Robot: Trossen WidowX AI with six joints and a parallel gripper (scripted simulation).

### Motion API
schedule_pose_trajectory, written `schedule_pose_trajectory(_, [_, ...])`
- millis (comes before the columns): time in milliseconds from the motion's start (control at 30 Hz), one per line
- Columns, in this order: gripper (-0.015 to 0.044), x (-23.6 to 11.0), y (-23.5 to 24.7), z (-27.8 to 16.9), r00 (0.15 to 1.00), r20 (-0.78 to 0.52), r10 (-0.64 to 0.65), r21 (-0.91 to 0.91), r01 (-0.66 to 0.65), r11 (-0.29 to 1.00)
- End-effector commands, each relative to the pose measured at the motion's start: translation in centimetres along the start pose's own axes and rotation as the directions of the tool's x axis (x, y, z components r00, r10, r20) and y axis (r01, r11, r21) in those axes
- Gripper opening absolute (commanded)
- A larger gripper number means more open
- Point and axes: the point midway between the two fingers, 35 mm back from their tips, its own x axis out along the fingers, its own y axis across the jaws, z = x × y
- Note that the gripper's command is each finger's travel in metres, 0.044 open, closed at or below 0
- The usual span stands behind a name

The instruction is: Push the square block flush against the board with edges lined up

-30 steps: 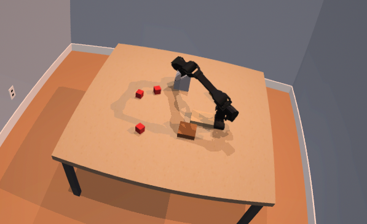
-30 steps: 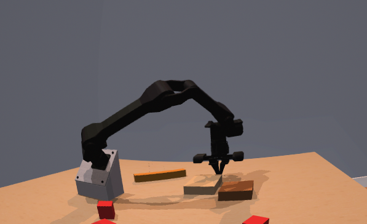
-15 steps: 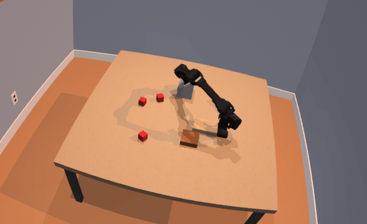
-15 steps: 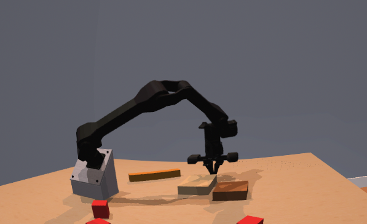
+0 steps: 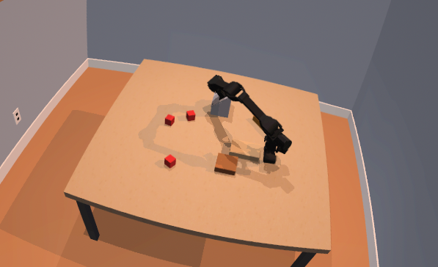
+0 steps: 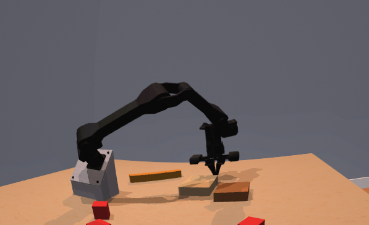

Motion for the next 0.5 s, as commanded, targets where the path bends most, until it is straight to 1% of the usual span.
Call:
schedule_pose_trajectory(0, [0.0, -0.1, -0.1, 0.8, 1.0, 0.016, -0.009, -0.005, 0.009, 1.0])
schedule_pose_trajectory(167, [0.0, -0.1, 0.0, 1.5, 1.0, 0.027, -0.016, -0.006, 0.016, 1.0])
schedule_pose_trajectory(233, [0.0, -0.1, 0.0, 1.1, 1.0, 0.02, -0.006, -0.001, 0.006, 1.0])
schedule_pose_trajectory(300, [0.0, -1.0, -0.2, 1.1, 0.999, 0.043, 0.032, 0.004, -0.033, 0.999])
schedule_pose_trajectory(467, [0.0, -4.9, -0.8, 0.9, 0.977, 0.124, 0.172, 0.02, -0.176, 0.984])
